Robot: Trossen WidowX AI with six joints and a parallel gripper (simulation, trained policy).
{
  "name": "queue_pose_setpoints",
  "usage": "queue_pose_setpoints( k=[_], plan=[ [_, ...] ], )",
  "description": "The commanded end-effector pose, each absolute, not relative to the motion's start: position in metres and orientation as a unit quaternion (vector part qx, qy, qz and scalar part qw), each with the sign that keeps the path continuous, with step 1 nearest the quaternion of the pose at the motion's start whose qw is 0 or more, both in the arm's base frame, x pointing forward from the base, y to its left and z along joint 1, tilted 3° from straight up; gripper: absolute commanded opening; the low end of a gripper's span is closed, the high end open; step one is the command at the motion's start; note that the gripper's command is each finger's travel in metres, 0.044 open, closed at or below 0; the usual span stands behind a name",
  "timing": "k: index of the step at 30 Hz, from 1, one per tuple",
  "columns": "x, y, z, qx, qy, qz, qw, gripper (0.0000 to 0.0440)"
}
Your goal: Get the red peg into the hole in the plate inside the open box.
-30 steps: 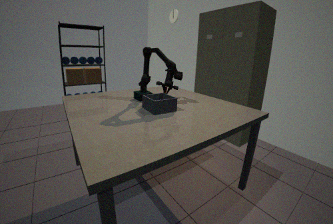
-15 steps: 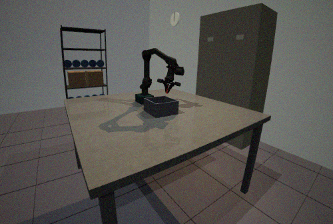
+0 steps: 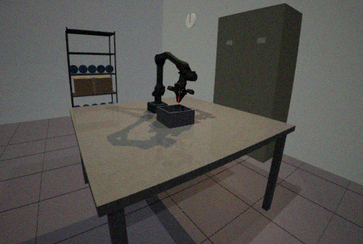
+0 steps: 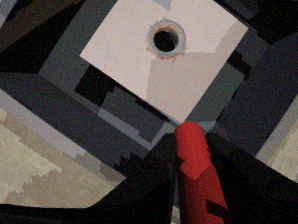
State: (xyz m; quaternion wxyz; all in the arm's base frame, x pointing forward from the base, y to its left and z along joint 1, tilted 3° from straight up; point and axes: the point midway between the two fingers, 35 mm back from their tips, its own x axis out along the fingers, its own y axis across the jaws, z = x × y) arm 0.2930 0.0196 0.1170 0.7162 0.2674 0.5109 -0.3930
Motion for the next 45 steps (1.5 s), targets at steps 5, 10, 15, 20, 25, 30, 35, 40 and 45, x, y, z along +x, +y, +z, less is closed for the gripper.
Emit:
queue_pose_setpoints(
  k=[5, 10, 15, 20, 25, 30, 35, 40, 45],
  plan=[
    [0.315, -0.009, 0.099, 0.263, 0.516, -0.391, 0.715, 0.0],
    [0.325, -0.021, 0.088, 0.259, 0.527, -0.378, 0.716, 0.0001],
    [0.331, -0.029, 0.076, 0.253, 0.542, -0.36, 0.716, 0.0],
    [0.331, -0.032, 0.061, 0.244, 0.563, -0.338, 0.713, 0.0004],
    [0.331, -0.032, 0.048, 0.238, 0.584, -0.322, 0.706, 0.0097],
    [0.334, -0.037, 0.044, 0.235, 0.595, -0.312, 0.702, 0.0168],
    [0.346, -0.043, 0.054, 0.229, 0.594, -0.301, 0.71, 0.0171],
    [0.364, -0.044, 0.063, 0.242, 0.588, -0.288, 0.716, 0.0268],
    [0.376, -0.049, 0.068, 0.249, 0.592, -0.285, 0.711, 0.0379]
  ],
)
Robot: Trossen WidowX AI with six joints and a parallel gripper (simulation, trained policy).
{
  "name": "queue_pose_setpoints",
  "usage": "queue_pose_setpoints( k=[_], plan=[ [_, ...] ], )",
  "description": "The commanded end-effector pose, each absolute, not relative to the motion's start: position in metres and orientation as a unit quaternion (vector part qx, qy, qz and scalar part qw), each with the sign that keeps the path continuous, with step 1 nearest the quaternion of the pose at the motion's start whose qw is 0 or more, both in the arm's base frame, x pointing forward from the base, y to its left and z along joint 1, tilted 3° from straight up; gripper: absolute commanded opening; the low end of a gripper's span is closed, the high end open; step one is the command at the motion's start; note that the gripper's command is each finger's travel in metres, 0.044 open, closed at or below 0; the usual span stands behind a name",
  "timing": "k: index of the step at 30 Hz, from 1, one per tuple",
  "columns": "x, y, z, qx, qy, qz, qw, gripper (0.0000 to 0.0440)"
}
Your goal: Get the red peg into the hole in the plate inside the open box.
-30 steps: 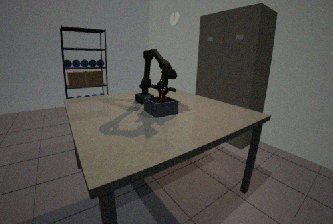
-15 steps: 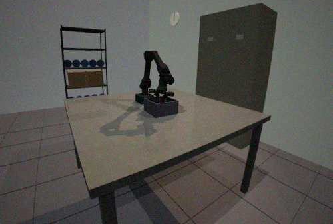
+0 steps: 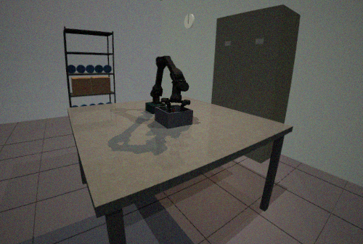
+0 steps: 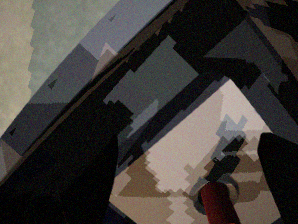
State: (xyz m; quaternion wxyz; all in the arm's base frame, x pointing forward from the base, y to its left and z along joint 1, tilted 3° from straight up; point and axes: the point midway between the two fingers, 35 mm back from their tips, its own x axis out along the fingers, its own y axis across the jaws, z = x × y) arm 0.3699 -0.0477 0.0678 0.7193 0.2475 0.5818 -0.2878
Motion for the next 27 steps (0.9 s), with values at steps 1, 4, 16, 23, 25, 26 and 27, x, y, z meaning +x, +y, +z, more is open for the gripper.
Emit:
queue_pose_setpoints(
  k=[1, 4, 16, 23, 25, 26, 27],
  plan=[
    [0.378, -0.048, 0.069, 0.252, 0.596, -0.281, 0.709, 0.0405],
    [0.387, -0.045, 0.073, 0.26, 0.601, -0.271, 0.706, 0.044],
    [0.43, -0.024, 0.097, 0.288, 0.588, -0.214, 0.725, 0.044],
    [0.432, -0.023, 0.098, 0.289, 0.588, -0.211, 0.726, 0.044],
    [0.432, -0.023, 0.098, 0.289, 0.588, -0.211, 0.726, 0.044],
    [0.432, -0.023, 0.098, 0.289, 0.588, -0.211, 0.726, 0.044],
    [0.432, -0.023, 0.098, 0.289, 0.588, -0.211, 0.726, 0.044]
  ],
)
